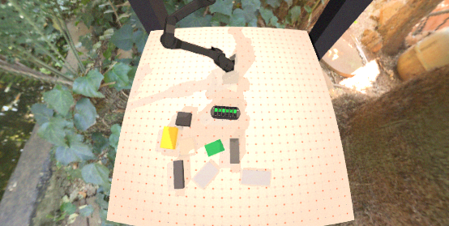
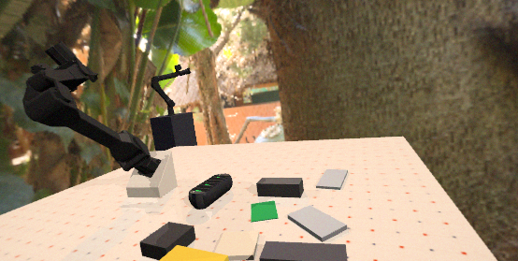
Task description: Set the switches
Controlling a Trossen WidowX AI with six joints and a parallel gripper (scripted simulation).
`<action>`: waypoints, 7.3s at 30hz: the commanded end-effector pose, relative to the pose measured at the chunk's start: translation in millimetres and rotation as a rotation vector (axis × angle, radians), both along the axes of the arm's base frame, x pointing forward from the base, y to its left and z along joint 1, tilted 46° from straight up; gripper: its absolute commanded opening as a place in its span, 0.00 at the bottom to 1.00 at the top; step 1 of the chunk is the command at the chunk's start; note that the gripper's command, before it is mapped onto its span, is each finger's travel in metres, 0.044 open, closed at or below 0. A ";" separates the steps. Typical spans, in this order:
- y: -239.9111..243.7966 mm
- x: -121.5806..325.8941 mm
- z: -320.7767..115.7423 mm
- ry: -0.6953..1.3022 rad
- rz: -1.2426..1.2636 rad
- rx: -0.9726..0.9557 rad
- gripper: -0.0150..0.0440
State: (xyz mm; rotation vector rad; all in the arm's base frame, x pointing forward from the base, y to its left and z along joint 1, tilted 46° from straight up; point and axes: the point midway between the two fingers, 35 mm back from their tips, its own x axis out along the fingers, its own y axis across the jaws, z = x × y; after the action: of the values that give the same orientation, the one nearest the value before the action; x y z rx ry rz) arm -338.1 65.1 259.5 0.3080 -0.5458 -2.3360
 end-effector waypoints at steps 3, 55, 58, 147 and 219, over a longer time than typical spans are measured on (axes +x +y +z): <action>0.0 0.0 0.0 0.000 0.000 0.000 0.80; -6.0 535.6 -205.3 -2.386 -0.984 0.056 0.25; -51.3 535.7 -197.3 -2.478 -0.774 -0.095 0.25; -70.6 534.5 -192.7 -2.500 -0.670 -0.177 0.25; -45.5 585.6 -157.2 -2.209 -0.852 -0.394 1.00</action>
State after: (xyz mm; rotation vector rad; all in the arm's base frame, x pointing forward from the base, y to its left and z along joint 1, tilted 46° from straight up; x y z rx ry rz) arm 257.7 28.7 98.0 2.7597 -2.3081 -1.2546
